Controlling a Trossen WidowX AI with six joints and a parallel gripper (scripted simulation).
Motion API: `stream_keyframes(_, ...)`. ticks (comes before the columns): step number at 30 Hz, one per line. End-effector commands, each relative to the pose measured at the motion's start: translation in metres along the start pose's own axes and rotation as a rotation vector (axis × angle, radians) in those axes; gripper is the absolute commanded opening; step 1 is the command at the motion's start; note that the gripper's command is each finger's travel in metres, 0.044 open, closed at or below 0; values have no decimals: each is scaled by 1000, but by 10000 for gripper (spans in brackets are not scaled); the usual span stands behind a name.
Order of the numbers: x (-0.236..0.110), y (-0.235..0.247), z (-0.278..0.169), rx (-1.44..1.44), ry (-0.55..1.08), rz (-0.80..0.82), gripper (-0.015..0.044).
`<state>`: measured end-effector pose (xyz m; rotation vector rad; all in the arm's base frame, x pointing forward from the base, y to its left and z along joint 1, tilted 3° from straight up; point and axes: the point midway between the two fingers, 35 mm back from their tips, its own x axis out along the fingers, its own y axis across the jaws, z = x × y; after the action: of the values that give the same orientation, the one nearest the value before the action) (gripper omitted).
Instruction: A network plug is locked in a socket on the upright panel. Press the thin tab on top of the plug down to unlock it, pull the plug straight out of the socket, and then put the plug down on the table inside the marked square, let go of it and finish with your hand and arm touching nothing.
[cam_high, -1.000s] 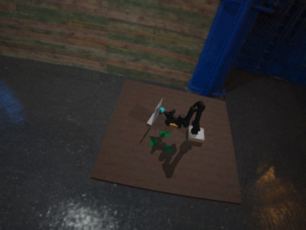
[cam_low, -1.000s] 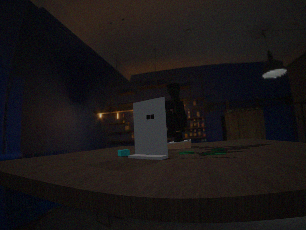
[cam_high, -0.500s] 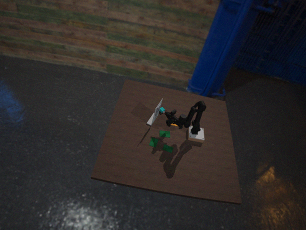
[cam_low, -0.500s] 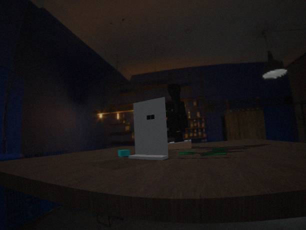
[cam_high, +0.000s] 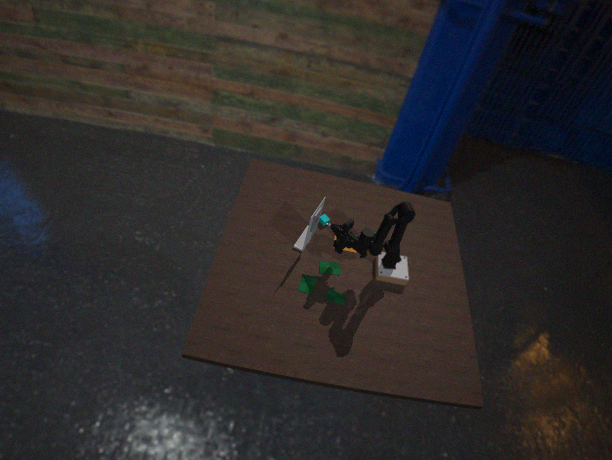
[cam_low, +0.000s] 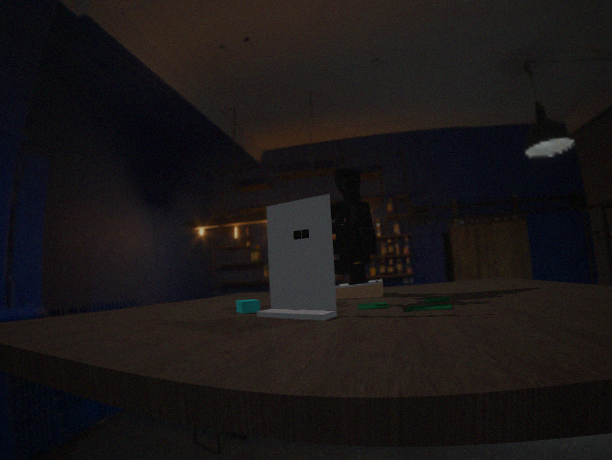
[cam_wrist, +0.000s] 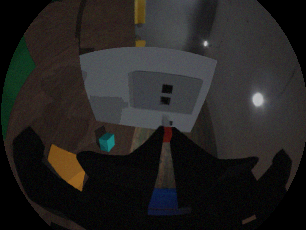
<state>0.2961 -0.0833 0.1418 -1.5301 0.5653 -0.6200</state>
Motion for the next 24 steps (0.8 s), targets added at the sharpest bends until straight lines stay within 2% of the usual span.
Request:
stream_keyframes(1, -1, -6, 1, 1, 2, -2, 0)
stream_keyframes(24, -11, -38, -1, 0, 3, -4, 0)
